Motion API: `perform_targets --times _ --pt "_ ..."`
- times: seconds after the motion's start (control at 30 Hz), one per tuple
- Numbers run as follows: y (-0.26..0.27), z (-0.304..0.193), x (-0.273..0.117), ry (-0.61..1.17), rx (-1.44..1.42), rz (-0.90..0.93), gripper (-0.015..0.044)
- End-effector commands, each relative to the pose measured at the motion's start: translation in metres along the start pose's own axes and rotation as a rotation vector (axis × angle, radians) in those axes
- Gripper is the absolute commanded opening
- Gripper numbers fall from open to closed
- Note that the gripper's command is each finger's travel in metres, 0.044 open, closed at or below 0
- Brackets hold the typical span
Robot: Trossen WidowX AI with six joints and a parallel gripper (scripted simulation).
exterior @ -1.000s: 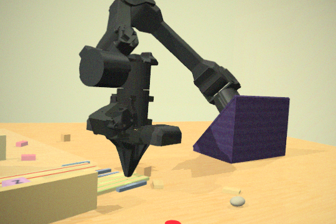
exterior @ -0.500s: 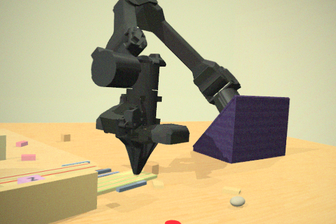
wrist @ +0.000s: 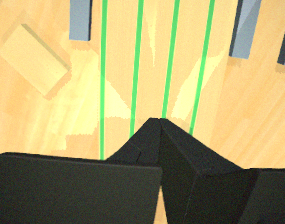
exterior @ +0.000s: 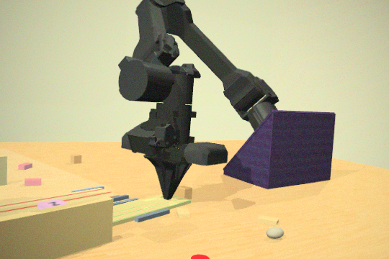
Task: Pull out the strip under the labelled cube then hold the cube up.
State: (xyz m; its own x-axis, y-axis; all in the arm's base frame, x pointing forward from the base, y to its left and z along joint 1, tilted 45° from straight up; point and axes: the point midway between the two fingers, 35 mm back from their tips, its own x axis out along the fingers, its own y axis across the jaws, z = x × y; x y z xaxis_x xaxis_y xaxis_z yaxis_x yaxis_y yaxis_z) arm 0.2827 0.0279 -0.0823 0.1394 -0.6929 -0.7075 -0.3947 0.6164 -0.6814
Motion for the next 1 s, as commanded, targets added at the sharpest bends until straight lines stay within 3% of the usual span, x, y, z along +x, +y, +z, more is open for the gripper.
perform_targets --times 0.0,0.97 --pt "0.001 -0.012 0.004 0.02 -0.006 0.004 0.0" --pt "0.002 -0.056 0.003 0.022 -0.007 0.004 0.0"
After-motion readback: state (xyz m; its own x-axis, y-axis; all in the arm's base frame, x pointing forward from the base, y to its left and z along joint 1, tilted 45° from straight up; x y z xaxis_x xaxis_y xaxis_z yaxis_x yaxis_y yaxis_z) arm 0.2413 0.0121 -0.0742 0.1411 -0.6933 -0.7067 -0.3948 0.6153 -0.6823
